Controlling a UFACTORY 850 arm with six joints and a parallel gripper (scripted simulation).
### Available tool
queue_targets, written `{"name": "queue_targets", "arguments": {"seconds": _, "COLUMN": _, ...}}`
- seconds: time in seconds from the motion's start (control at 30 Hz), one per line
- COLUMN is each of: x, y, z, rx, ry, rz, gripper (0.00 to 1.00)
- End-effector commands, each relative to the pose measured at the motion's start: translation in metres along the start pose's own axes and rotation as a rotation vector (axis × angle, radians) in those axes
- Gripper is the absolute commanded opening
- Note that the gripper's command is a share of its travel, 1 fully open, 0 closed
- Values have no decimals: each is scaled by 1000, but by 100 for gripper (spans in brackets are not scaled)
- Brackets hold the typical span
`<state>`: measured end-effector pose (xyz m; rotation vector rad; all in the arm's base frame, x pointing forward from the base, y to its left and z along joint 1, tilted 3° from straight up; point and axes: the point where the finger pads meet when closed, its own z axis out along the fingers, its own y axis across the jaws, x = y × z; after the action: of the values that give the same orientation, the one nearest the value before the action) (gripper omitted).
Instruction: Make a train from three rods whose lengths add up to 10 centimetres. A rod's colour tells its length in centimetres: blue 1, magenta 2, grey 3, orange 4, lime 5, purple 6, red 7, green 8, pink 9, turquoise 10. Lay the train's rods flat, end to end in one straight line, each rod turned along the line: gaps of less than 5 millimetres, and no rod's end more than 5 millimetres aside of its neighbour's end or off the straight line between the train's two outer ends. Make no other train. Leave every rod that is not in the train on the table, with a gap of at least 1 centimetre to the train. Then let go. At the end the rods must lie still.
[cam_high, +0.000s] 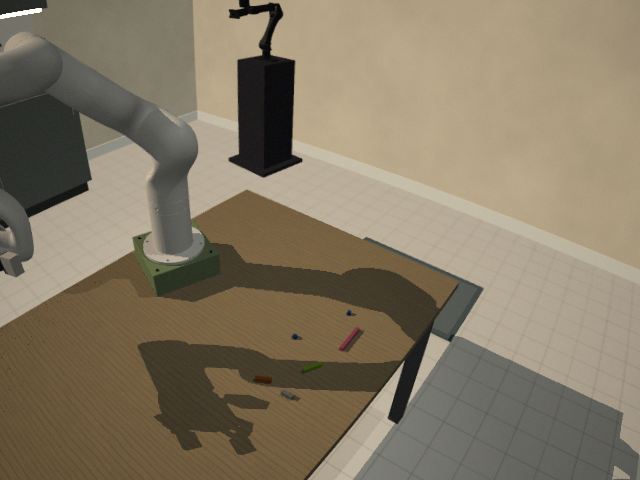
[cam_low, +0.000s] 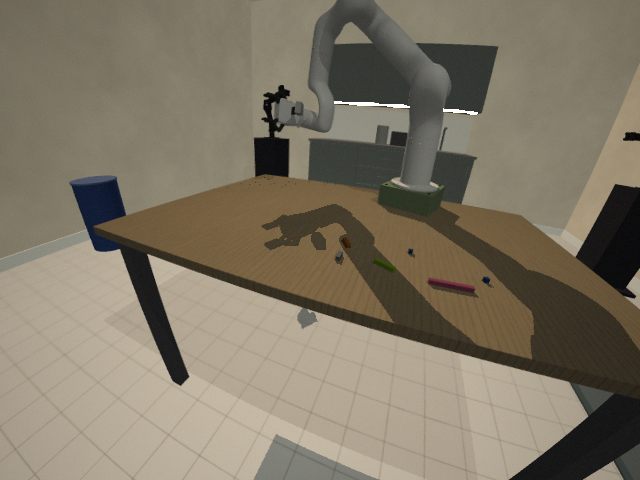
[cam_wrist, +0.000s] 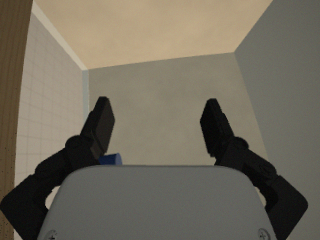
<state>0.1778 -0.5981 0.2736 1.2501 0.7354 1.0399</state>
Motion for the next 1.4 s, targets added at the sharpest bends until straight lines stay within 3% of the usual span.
{"name": "queue_targets", "arguments": {"seconds": 0.0, "x": 0, "y": 1, "z": 0, "rx": -1, "ry": 0, "rz": -2, "gripper": 100}}
{"name": "queue_targets", "arguments": {"seconds": 0.63, "x": 1, "y": -1, "z": 3, "rx": 4, "ry": -1, "rz": -3, "gripper": 100}}
{"name": "queue_targets", "arguments": {"seconds": 1.03, "x": 50, "y": -65, "z": 90, "rx": 186, "ry": -29, "rz": -57, "gripper": 100}}
{"name": "queue_targets", "arguments": {"seconds": 1.1, "x": 50, "y": -65, "z": 90, "rx": 186, "ry": -29, "rz": -57, "gripper": 100}}
{"name": "queue_targets", "arguments": {"seconds": 1.13, "x": 65, "y": -80, "z": 107, "rx": 233, "ry": -33, "rz": -70, "gripper": 100}}
{"name": "queue_targets", "arguments": {"seconds": 1.37, "x": 103, "y": -115, "z": 141, "rx": 340, "ry": -37, "rz": -100, "gripper": 100}}
